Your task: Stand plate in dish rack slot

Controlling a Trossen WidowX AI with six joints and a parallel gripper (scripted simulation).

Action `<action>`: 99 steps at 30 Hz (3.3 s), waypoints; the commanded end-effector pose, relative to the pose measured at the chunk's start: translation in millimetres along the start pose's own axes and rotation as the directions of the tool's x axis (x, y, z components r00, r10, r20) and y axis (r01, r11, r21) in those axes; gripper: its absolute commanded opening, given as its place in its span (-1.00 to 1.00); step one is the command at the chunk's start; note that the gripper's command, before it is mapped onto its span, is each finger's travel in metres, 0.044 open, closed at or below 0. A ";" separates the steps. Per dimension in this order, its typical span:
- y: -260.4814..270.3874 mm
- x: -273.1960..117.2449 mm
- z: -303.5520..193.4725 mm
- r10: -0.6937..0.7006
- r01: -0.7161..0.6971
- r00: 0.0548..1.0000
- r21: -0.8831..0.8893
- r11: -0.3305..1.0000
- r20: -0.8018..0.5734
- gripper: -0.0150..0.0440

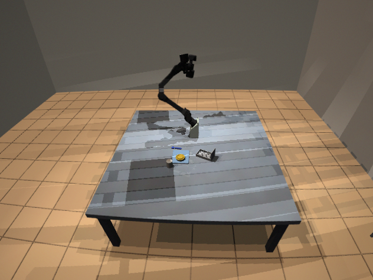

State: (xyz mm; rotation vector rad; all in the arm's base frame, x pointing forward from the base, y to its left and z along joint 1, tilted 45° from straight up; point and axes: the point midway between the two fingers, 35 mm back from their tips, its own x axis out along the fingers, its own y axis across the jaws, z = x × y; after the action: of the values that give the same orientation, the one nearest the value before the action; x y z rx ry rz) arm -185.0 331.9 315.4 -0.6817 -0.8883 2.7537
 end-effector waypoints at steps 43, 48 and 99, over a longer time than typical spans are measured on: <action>47.3 -236.5 -280.1 -0.015 0.805 0.498 0.456 0.379 -0.867 0.86; 69.5 -266.3 -296.4 0.042 0.869 0.424 0.420 0.261 -0.905 0.86; 391.5 -470.8 -269.9 0.831 0.660 0.054 -0.604 -0.446 -0.554 0.86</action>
State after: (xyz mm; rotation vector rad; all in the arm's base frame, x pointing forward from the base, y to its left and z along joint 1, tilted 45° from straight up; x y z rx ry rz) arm 353.3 45.0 76.6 -0.5995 1.3361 0.0582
